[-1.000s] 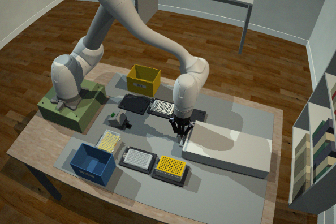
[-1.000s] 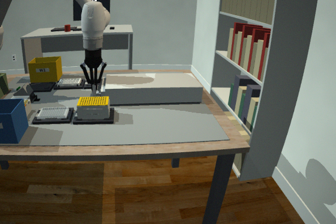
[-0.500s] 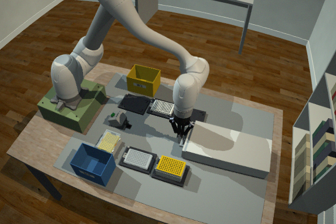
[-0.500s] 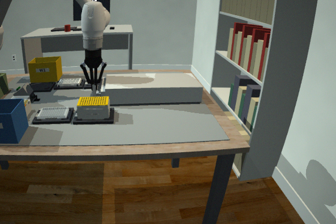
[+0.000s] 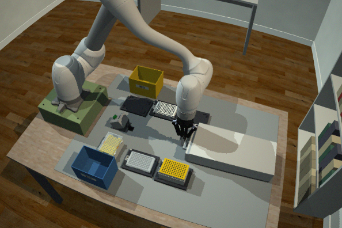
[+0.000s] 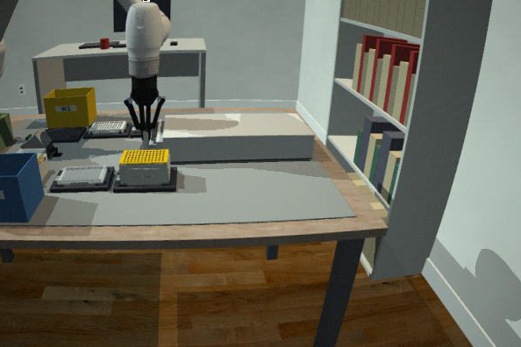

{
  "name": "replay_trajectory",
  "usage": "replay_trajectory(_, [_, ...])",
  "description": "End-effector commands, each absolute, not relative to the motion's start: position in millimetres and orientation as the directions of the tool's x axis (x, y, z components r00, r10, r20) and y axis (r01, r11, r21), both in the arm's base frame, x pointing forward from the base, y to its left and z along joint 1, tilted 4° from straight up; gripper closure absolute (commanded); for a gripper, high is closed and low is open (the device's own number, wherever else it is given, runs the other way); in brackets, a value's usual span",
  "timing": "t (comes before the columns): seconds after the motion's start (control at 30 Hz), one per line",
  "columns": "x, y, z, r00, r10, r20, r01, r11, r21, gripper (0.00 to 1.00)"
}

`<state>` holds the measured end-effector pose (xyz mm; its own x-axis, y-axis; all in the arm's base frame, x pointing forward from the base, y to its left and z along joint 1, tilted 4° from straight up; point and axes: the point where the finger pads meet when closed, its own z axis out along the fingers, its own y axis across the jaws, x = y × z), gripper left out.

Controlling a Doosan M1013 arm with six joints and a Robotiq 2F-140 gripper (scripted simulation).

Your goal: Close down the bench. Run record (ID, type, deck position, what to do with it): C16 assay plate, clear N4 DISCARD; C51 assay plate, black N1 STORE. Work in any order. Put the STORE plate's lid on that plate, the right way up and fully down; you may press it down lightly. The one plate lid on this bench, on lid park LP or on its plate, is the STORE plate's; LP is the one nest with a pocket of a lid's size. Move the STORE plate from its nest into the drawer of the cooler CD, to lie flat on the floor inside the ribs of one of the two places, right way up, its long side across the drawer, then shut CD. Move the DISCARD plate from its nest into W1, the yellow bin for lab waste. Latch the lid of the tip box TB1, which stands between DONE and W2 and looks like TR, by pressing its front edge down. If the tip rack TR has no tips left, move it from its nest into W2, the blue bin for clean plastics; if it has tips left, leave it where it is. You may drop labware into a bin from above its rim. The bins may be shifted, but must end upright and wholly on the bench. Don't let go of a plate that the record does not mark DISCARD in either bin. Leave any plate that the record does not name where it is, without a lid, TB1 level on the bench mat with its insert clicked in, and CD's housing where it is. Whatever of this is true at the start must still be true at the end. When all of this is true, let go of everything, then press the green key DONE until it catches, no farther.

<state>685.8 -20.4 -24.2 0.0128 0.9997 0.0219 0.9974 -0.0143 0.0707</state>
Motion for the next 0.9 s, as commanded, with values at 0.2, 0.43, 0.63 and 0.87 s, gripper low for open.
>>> replay_trajectory(0.2, [677,-20,-24,0.013,1.0,0.022,0.997,-0.014,0.073,1.0])
replay_trajectory(0.43, [669,-20,-25,0.013,1.0,0.022,0.997,-0.014,0.073,1.0])
replay_trajectory(0.63, [661,-20,-25,0.013,1.0,0.022,0.997,-0.014,0.073,1.0])
replay_trajectory(0.87, [655,-20,-26,0.013,1.0,0.022,0.997,-0.014,0.073,1.0])
